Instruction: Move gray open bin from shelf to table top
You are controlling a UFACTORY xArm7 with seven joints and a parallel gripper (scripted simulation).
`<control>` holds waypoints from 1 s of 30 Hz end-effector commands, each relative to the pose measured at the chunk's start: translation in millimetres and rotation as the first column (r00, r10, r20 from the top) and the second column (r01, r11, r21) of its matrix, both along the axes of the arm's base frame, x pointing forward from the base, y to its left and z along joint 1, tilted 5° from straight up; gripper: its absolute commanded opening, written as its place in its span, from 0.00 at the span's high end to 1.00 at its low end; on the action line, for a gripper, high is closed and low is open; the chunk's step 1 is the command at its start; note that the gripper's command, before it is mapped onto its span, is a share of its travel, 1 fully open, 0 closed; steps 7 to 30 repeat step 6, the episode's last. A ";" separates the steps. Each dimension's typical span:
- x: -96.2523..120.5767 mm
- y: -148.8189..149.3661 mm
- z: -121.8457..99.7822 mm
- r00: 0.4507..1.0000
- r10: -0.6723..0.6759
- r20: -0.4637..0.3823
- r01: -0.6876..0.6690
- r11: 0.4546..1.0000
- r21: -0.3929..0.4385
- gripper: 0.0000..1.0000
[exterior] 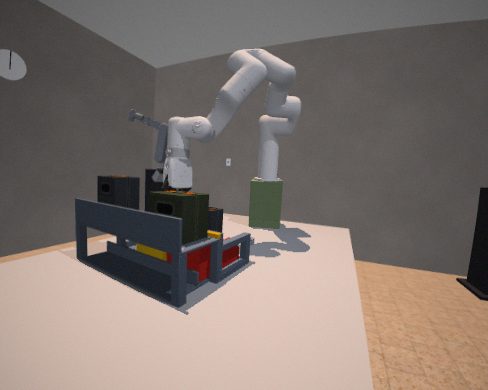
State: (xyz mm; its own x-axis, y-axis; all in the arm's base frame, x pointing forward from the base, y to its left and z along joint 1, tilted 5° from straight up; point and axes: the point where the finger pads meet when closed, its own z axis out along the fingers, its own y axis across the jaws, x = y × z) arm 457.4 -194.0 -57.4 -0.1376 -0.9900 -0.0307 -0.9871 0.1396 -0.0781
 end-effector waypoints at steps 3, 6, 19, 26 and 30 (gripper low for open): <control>1.2 -1.0 1.6 1.000 -0.001 0.003 0.001 1.000 -0.002 0.67; 1.2 -1.0 1.6 1.000 -0.001 0.003 0.001 1.000 -0.002 0.67; 1.2 -1.0 1.6 1.000 -0.001 0.003 0.001 1.000 -0.002 0.67; 1.2 -1.0 1.6 1.000 -0.001 0.003 0.001 1.000 -0.002 0.67; 1.2 -1.0 1.6 1.000 -0.001 0.003 0.001 1.000 -0.002 0.67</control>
